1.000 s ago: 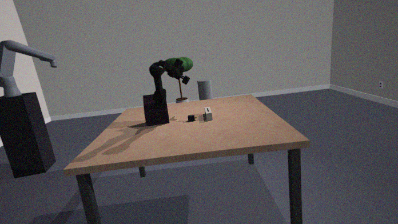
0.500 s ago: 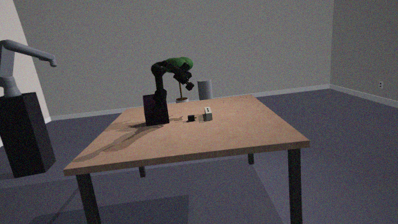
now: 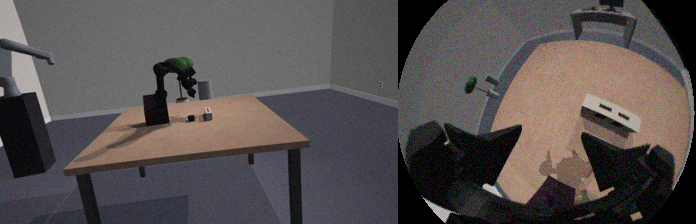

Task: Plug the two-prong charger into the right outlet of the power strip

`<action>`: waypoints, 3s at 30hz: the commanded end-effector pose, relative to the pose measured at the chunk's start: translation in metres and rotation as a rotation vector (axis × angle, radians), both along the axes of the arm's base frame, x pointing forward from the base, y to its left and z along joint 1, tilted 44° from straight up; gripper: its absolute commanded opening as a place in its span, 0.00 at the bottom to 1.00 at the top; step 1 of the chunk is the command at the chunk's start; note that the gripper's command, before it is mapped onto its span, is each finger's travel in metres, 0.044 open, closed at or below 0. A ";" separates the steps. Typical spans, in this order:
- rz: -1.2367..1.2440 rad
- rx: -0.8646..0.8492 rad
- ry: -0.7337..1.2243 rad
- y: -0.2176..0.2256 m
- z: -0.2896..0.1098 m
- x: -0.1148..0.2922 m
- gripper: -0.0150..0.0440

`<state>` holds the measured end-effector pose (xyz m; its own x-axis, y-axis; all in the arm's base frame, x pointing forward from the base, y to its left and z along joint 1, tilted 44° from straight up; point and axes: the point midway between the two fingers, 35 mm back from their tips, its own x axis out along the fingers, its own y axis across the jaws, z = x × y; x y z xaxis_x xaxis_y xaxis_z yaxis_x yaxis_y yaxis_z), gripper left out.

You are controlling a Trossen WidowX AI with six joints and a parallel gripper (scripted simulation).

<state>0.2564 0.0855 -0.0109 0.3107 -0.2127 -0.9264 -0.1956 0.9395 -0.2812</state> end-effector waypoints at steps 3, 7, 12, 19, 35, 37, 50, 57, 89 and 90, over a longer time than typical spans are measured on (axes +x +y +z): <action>-0.099 -0.065 0.008 -0.027 0.003 0.003 1.00; -0.168 -0.115 0.021 -0.048 0.005 0.001 1.00; -0.251 -0.177 0.039 -0.073 0.009 -0.003 1.00; -0.362 -0.264 0.069 -0.107 0.015 -0.012 1.00; -0.580 -0.452 0.149 -0.171 0.031 -0.039 1.00; -0.582 -0.453 0.150 -0.172 0.031 -0.039 1.00; -0.582 -0.454 0.150 -0.183 0.021 -0.039 1.00; -0.582 -0.453 0.150 -0.189 0.014 -0.039 1.00; -0.588 -0.448 0.141 -0.214 -0.012 -0.038 0.78; -0.588 -0.448 0.141 -0.214 -0.012 -0.038 0.73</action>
